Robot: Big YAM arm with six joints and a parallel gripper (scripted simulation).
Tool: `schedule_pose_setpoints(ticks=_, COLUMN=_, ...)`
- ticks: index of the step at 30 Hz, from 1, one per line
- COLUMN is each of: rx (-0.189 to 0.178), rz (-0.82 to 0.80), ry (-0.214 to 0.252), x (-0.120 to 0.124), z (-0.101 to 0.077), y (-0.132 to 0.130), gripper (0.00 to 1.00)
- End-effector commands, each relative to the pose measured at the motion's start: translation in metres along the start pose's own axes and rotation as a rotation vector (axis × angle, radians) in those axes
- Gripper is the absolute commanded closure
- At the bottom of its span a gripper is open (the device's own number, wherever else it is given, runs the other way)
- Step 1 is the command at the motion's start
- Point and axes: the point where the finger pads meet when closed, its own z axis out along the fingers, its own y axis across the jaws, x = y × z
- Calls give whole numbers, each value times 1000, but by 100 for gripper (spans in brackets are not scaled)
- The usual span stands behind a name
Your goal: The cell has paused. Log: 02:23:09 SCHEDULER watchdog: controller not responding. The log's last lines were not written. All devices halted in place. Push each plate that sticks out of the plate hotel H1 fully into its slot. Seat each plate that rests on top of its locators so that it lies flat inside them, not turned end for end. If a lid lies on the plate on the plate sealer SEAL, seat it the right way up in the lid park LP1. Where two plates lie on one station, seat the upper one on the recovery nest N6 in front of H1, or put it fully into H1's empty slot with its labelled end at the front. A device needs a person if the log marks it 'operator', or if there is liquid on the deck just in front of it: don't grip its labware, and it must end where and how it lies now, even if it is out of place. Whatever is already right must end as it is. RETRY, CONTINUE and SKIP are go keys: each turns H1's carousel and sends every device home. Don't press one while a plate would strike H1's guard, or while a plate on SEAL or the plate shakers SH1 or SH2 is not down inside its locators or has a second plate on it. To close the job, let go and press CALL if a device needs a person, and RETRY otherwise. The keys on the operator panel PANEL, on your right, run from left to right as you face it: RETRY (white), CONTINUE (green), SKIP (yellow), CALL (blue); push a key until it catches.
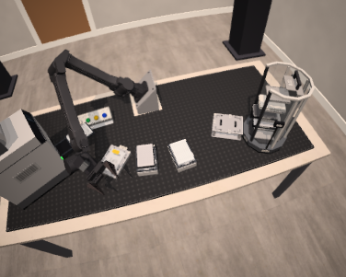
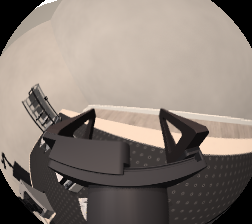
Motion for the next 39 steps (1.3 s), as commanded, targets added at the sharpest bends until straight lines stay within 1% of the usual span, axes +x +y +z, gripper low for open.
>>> schedule_pose_setpoints(ticks=1, rx=32, rz=-23, ry=-14, x=-2, z=-15, y=-6, gripper=0)
schedule_pose_setpoints(ticks=6, rx=32, rz=-23, ry=-14, x=0, z=-19, y=-1, gripper=0)
schedule_pose_setpoints(ticks=7, rx=22, rz=-8, ry=-3, x=9, z=-14, y=2, gripper=0)
schedule_pose_setpoints(ticks=8, rx=31, rz=-20, ry=-13, x=2, z=-20, y=2, gripper=0)
schedule_pose_setpoints(ticks=9, rx=32, rz=-23, ry=-14, x=2, z=-22, y=4, gripper=0)
schedule_pose_setpoints(ticks=21, rx=31, rz=-22, ry=-13, x=9, z=-35, y=22, gripper=0)
schedule_pose_setpoints(ticks=23, rx=31, rz=-22, ry=-13, x=9, z=-35, y=22, gripper=0)
schedule_pose_setpoints(ticks=24, rx=24, rz=-10, ry=-5, x=17, z=-32, y=25, gripper=0)
schedule_pose_setpoints(ticks=25, rx=31, rz=-21, ry=-13, x=11, z=-37, y=25, gripper=0)
schedule_pose_setpoints(ticks=39, rx=30, rz=-22, ry=-13, x=19, z=-52, y=46, gripper=0)
